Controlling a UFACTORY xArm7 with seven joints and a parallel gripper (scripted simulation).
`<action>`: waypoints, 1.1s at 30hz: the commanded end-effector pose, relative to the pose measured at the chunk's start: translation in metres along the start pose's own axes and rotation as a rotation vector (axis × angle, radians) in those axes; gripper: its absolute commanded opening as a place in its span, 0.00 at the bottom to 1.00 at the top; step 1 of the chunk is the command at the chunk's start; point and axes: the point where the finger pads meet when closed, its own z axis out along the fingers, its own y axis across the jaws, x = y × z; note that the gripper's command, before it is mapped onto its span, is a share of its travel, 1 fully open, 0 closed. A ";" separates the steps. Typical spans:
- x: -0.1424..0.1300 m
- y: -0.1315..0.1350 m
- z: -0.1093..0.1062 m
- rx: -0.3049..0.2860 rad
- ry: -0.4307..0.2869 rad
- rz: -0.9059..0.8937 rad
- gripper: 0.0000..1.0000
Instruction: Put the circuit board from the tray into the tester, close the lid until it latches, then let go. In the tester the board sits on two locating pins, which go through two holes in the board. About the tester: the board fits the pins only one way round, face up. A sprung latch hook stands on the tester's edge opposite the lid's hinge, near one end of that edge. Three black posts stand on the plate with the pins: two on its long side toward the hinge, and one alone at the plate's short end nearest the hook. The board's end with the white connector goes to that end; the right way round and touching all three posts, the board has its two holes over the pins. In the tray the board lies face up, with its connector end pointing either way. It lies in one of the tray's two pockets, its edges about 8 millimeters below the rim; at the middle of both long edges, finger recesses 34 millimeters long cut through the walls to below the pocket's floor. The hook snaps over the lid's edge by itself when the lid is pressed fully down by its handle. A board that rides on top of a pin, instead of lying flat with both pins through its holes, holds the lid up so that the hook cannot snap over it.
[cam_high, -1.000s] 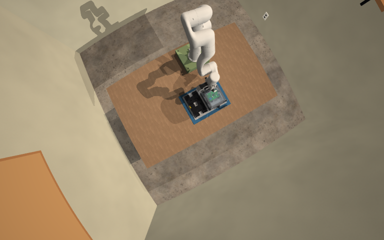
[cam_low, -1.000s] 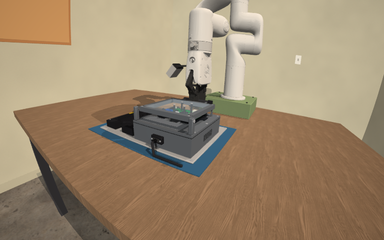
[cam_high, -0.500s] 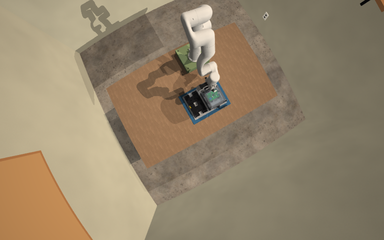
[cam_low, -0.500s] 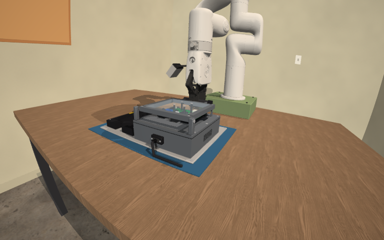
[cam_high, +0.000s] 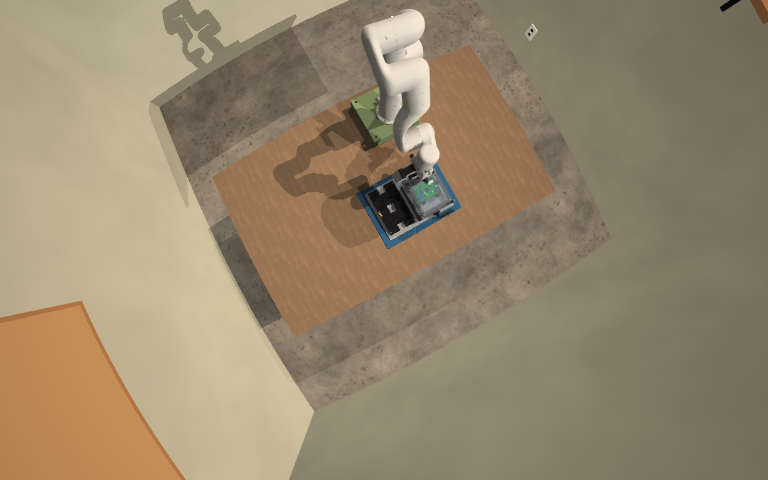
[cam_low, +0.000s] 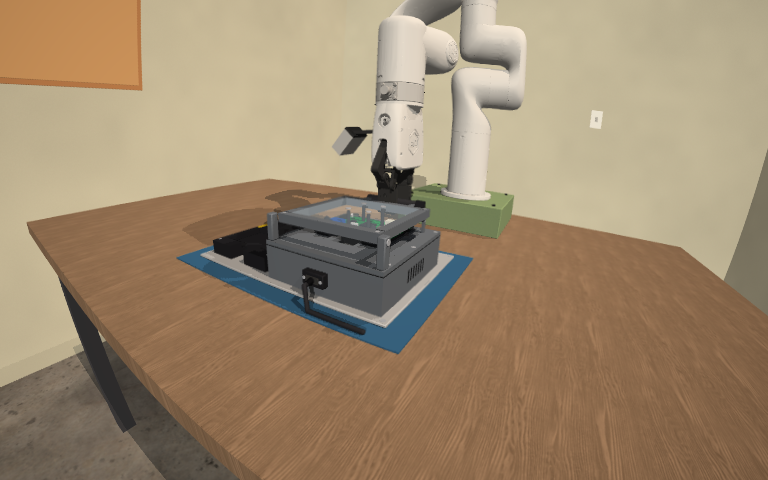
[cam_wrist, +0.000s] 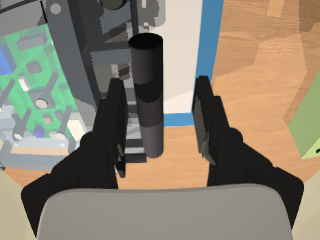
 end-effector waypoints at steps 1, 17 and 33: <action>0.000 -0.007 -0.004 0.019 0.001 -0.001 0.51; 0.000 -0.006 -0.019 0.019 0.001 -0.001 0.51; 0.000 -0.006 -0.061 0.019 0.002 -0.001 0.51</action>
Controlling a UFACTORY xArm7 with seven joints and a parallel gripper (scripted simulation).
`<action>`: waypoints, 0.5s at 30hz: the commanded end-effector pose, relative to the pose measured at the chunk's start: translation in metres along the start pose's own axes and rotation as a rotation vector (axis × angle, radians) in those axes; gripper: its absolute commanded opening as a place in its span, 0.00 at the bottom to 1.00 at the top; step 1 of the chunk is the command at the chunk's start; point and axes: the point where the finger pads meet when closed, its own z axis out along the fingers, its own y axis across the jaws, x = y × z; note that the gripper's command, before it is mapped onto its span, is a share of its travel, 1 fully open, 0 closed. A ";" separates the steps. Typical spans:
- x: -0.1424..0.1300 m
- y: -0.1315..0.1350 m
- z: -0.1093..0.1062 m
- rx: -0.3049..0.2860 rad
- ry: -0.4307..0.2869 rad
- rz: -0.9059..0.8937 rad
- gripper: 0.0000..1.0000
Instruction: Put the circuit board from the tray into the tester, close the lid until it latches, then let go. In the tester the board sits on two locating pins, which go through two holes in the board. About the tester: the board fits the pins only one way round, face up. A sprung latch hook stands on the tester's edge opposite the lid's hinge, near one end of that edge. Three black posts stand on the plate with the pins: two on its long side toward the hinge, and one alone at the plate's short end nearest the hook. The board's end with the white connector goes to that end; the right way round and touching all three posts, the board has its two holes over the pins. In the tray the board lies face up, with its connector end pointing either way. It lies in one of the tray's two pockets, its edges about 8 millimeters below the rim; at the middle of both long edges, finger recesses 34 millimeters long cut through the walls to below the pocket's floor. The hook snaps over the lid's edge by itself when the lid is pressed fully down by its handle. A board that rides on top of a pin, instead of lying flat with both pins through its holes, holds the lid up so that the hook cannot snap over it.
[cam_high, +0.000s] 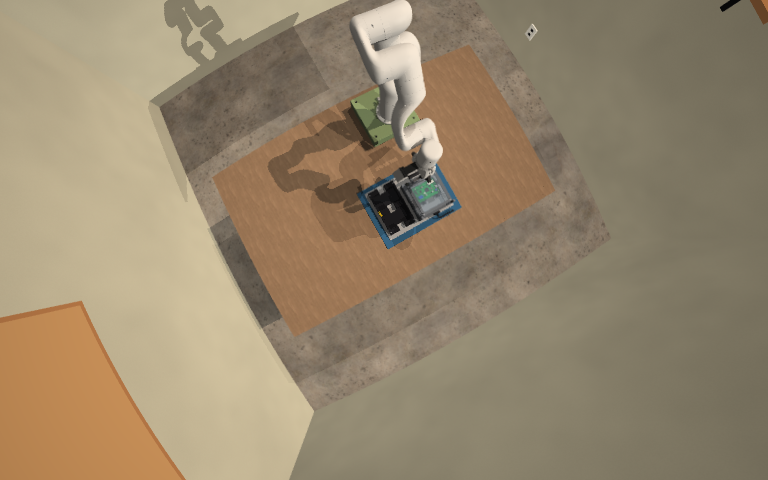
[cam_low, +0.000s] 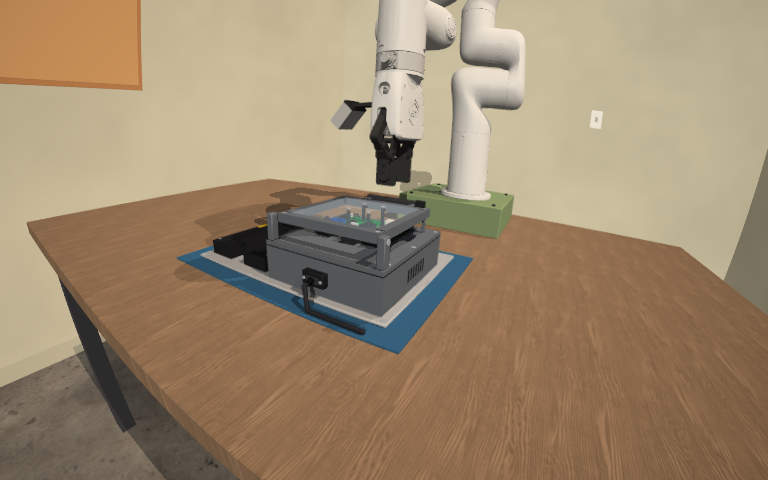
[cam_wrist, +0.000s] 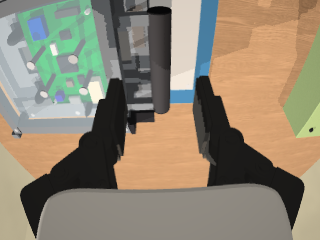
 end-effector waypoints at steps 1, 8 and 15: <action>0.000 0.000 -0.019 0.000 0.000 0.000 0.51; 0.000 0.000 -0.039 0.000 0.000 0.000 0.51; 0.000 0.000 -0.050 0.000 0.000 0.000 0.51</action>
